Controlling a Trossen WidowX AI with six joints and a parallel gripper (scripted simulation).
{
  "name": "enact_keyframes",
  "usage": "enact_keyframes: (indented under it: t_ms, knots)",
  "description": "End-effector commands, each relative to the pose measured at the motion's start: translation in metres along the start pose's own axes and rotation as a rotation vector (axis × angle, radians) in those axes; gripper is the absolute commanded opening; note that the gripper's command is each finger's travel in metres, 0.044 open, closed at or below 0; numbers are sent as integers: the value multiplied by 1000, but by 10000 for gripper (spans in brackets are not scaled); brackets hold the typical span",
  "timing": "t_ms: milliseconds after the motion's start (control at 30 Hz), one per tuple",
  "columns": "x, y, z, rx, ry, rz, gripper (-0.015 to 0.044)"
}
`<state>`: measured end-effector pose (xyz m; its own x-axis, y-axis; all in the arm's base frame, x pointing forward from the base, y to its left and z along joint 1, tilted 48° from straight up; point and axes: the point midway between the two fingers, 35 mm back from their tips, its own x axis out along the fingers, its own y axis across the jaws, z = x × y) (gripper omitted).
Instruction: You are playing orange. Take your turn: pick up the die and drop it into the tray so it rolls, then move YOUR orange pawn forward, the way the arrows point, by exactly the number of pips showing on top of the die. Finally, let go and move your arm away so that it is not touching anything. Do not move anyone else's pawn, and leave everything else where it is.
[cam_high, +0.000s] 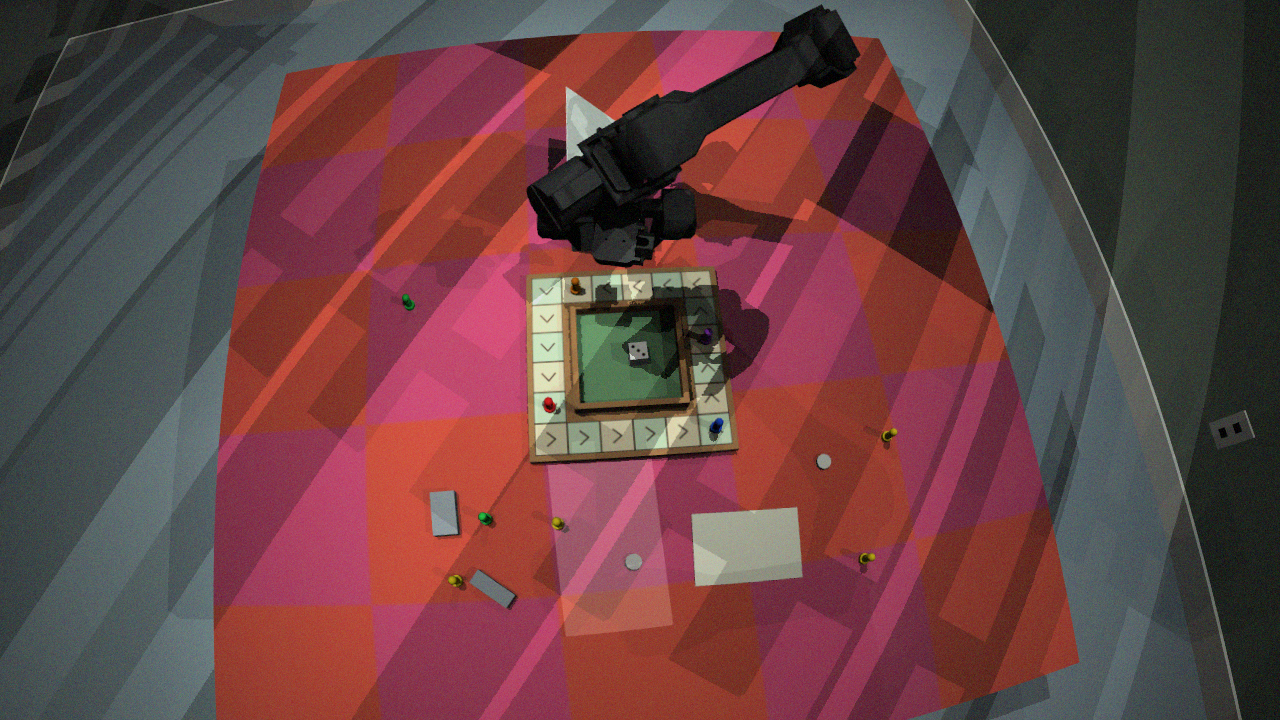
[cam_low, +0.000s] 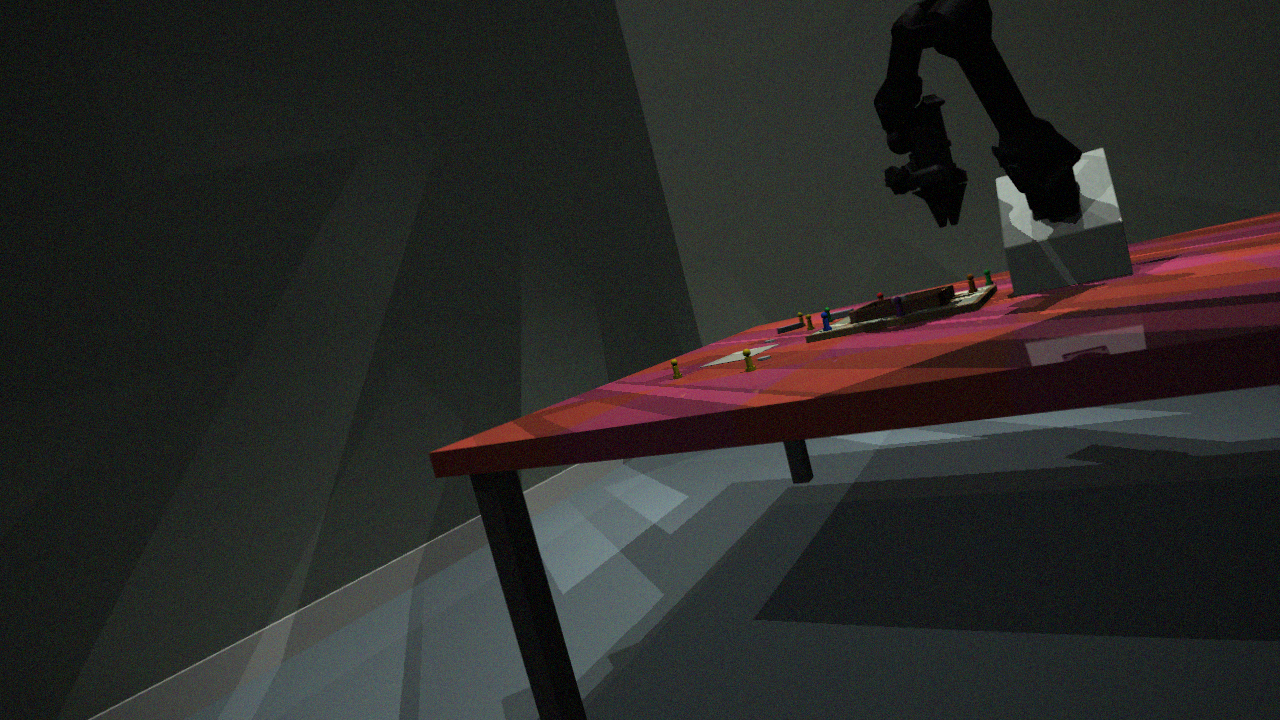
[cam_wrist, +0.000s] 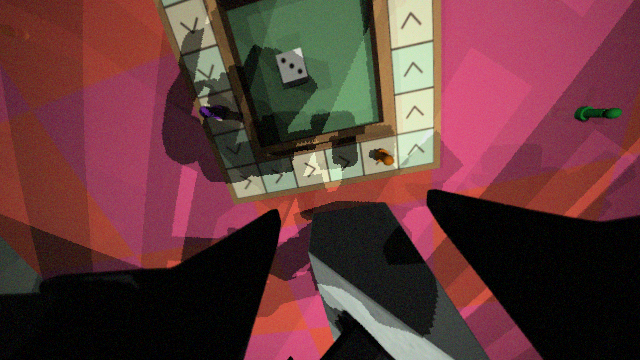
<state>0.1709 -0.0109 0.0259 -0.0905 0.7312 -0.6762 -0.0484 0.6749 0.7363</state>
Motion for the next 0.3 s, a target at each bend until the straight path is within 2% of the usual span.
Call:
enact_keyframes:
  t_ms: [0, 267]
  knots:
    - [-14, 16, -2, -95, 1, -1, 440]
    - [-7, 7, 0, -42, -3, -3, 440]
